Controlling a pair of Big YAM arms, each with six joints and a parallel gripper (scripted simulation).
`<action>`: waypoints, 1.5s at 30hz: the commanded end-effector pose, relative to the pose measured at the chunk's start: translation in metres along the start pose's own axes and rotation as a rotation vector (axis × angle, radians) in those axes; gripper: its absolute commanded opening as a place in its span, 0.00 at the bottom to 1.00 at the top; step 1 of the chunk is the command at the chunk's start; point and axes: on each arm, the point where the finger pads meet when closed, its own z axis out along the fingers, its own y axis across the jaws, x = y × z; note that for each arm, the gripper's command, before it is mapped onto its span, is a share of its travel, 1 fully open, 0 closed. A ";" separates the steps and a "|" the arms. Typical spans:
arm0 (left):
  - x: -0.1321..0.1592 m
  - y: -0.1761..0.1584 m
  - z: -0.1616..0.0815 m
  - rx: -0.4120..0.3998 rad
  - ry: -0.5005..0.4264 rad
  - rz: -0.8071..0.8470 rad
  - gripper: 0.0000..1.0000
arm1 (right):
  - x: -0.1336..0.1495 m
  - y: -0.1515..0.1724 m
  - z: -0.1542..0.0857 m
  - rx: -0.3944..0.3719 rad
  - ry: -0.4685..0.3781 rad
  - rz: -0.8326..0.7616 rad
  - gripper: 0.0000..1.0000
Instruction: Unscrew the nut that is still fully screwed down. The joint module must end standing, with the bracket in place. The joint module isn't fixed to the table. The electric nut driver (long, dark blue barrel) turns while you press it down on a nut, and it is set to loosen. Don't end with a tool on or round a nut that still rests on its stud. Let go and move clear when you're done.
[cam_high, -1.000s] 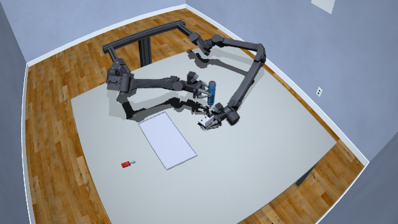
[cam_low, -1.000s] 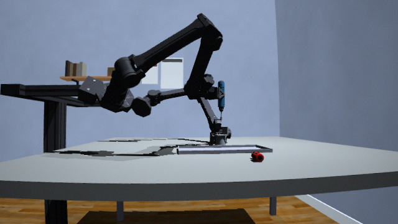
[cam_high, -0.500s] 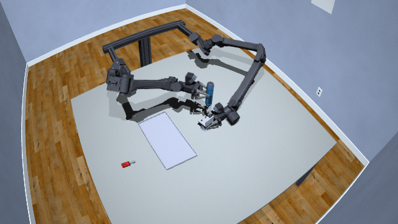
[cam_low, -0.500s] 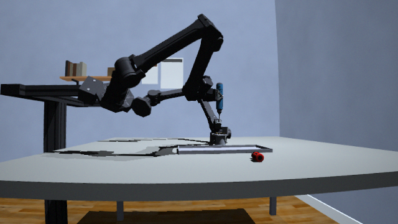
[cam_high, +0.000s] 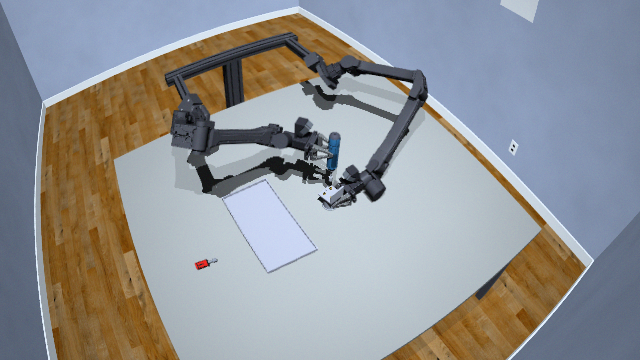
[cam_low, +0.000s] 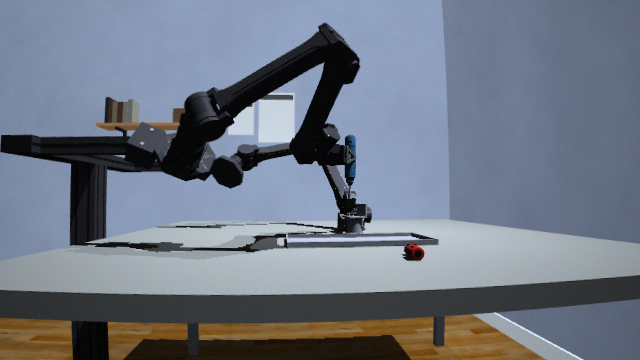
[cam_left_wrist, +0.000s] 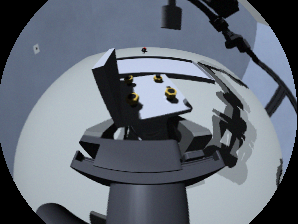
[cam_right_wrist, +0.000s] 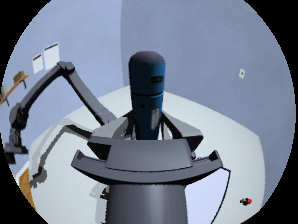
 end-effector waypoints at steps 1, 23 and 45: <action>-0.005 0.004 0.001 -0.005 -0.002 0.010 0.59 | -0.038 -0.029 0.009 0.066 -0.086 -0.004 0.42; -0.005 0.004 0.001 -0.005 -0.002 0.010 0.59 | -0.018 -0.032 -0.014 0.054 -0.065 -0.002 0.42; -0.005 0.004 0.001 -0.005 -0.002 0.010 0.59 | -0.030 -0.046 -0.010 0.087 -0.097 -0.003 0.42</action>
